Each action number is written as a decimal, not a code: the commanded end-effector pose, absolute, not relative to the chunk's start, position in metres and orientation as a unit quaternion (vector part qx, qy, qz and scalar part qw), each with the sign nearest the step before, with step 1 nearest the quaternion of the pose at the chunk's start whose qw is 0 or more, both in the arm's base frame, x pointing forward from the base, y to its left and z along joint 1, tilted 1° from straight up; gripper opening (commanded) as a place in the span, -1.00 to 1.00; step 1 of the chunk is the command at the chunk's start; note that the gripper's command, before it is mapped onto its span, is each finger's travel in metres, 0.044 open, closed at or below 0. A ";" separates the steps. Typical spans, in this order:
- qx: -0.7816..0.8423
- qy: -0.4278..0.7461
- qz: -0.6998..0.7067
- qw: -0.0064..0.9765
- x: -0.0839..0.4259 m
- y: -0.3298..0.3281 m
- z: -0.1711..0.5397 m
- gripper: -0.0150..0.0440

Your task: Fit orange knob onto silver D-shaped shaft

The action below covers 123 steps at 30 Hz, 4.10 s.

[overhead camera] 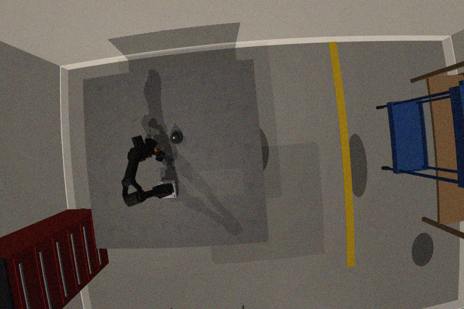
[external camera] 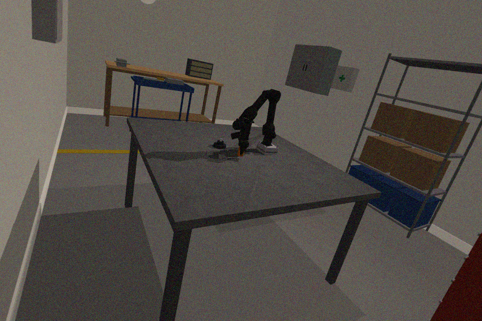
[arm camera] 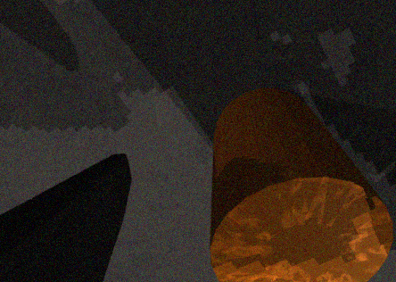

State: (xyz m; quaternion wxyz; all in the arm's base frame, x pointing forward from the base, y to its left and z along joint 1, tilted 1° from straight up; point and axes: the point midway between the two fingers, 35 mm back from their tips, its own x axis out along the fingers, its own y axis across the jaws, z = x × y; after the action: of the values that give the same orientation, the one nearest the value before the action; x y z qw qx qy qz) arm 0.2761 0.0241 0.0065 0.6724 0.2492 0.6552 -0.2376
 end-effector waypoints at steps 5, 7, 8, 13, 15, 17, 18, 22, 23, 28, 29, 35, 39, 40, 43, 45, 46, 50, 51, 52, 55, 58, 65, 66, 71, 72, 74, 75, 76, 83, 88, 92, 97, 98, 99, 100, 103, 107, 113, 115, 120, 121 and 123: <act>0.246 0.659 -0.241 0.669 0.272 0.023 -0.008 1.00; 0.246 0.659 -0.241 0.669 0.272 0.023 -0.008 0.91; 0.246 0.659 -0.241 0.669 0.272 0.023 -0.008 0.82; 0.246 0.659 -0.241 0.669 0.272 0.023 -0.008 0.38; 0.246 0.659 -0.241 0.669 0.272 0.023 -0.008 0.20; 0.246 0.659 -0.241 0.669 0.272 0.023 -0.008 0.09; 0.246 0.659 -0.241 0.669 0.272 0.023 -0.008 0.06; 0.246 0.659 -0.241 0.669 0.272 0.023 -0.008 -0.03; 0.246 0.659 -0.241 0.669 0.272 0.023 -0.008 -0.11; 0.247 0.659 -0.241 0.669 0.277 0.026 0.014 -0.49; 0.247 0.659 -0.241 0.669 0.278 0.026 0.020 -0.49; 0.247 0.658 -0.240 0.669 0.279 0.030 0.060 -0.49; 0.247 0.659 -0.240 0.669 0.276 0.032 0.088 -0.49; 0.247 0.659 -0.240 0.669 0.275 0.032 0.095 -0.49; 0.247 0.659 -0.240 0.669 0.270 0.033 0.115 -0.49; 0.247 0.659 -0.240 0.669 0.267 0.034 0.128 -0.49; 0.247 0.659 -0.240 0.669 0.265 0.034 0.131 -0.49; 0.247 0.659 -0.240 0.669 0.265 0.034 0.132 -0.49; 0.248 0.659 -0.239 0.669 0.265 0.034 0.132 -0.49; 0.250 0.658 -0.237 0.670 0.265 0.034 0.132 -0.49; 0.267 0.652 -0.218 0.675 0.266 0.033 0.134 -0.49; 0.290 0.643 -0.193 0.682 0.266 0.032 0.141 -0.49; 0.337 0.619 -0.142 0.695 0.267 0.030 0.155 -0.49; 0.344 0.615 -0.134 0.696 0.267 0.029 0.158 -0.49; 0.377 0.596 -0.096 0.703 0.267 0.028 0.168 -0.49; 0.383 0.592 -0.089 0.704 0.267 0.028 0.170 -0.49; 0.396 0.583 -0.073 0.706 0.267 0.027 0.175 -0.49; 0.402 0.579 -0.066 0.706 0.267 0.027 0.177 -0.49; 0.408 0.575 -0.058 0.707 0.267 0.026 0.179 -0.49; 0.450 0.542 -0.005 0.710 0.268 0.024 0.193 -0.49; 0.478 0.517 0.033 0.709 0.268 0.023 0.203 -0.49; 0.500 0.496 0.064 0.707 0.269 0.022 0.211 -0.49; 0.519 0.476 0.092 0.704 0.269 0.021 0.219 -0.49; 0.519 0.476 0.092 0.704 0.269 0.021 0.219 -0.49; 0.519 0.476 0.092 0.704 0.269 0.021 0.219 -0.49; 0.519 0.476 0.092 0.704 0.269 0.021 0.219 -0.49; 0.521 0.473 0.095 0.704 0.269 0.021 0.218 -0.49; 0.531 0.462 0.110 0.701 0.268 0.021 0.217 -0.49; 0.545 0.447 0.130 0.698 0.268 0.020 0.215 -0.49; 0.547 0.444 0.134 0.697 0.268 0.020 0.215 -0.49; 0.544 0.454 0.120 0.695 0.269 0.019 0.212 -0.49; 0.544 0.454 0.120 0.695 0.269 0.019 0.212 -0.49; 0.544 0.454 0.120 0.695 0.269 0.019 0.212 -0.49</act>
State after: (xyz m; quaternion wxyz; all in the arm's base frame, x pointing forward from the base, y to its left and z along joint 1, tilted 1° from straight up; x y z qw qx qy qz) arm 0.2686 0.0188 0.2112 0.6949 0.5444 0.4546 0.1188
